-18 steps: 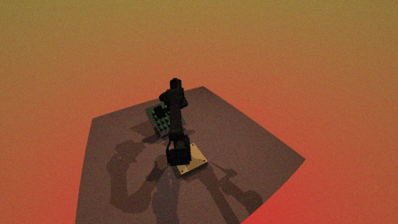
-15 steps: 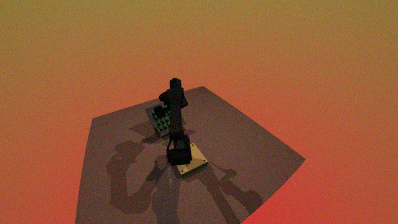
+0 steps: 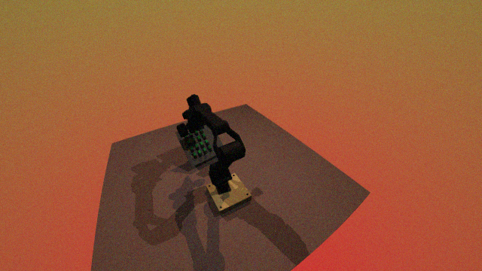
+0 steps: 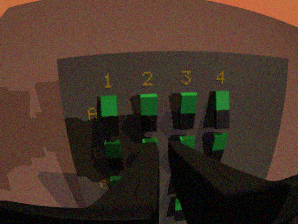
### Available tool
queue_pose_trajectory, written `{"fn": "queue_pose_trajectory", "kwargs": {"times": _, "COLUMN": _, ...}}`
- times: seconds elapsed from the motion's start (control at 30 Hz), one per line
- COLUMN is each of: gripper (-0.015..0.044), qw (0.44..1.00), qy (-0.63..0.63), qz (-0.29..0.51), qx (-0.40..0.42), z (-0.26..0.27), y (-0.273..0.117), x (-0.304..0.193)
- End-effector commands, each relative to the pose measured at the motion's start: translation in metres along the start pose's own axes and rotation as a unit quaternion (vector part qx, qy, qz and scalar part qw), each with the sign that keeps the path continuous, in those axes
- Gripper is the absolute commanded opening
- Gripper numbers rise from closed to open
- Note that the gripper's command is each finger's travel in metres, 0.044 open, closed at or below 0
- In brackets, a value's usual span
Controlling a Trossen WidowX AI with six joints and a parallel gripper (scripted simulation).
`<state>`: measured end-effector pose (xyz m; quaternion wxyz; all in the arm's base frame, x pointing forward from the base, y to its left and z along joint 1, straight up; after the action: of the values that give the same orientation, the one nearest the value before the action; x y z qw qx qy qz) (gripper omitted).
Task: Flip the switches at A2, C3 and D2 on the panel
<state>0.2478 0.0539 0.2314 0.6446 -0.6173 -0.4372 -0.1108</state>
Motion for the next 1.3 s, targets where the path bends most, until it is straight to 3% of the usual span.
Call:
{"fn": "queue_pose_trajectory", "kwargs": {"times": 0.0, "gripper": 0.0000, "qw": 1.000, "qy": 0.003, "qz": -0.003, "qx": -0.005, "z": 0.001, "y": 0.007, "x": 0.004}}
{"fn": "queue_pose_trajectory", "kwargs": {"times": 0.17, "gripper": 0.0000, "qw": 1.000, "qy": 0.003, "qz": 0.008, "qx": -0.002, "z": 0.001, "y": 0.040, "x": 0.006}}
{"fn": "queue_pose_trajectory", "kwargs": {"times": 1.27, "gripper": 0.0000, "qw": 1.000, "qy": 0.003, "qz": 0.008, "qx": -0.003, "z": 0.000, "y": 0.064, "x": 0.006}}
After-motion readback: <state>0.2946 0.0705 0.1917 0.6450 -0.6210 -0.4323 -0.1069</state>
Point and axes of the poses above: the point midway between the two fingers, 35 mm back from their tips, its own y axis out along the fingers, its own z axis across the jaws, x = y × z, the point moved 3 cm from there along -y, back along the fingers, and after that the axes turned 12 degrees about -y, right-handed, at the moved point
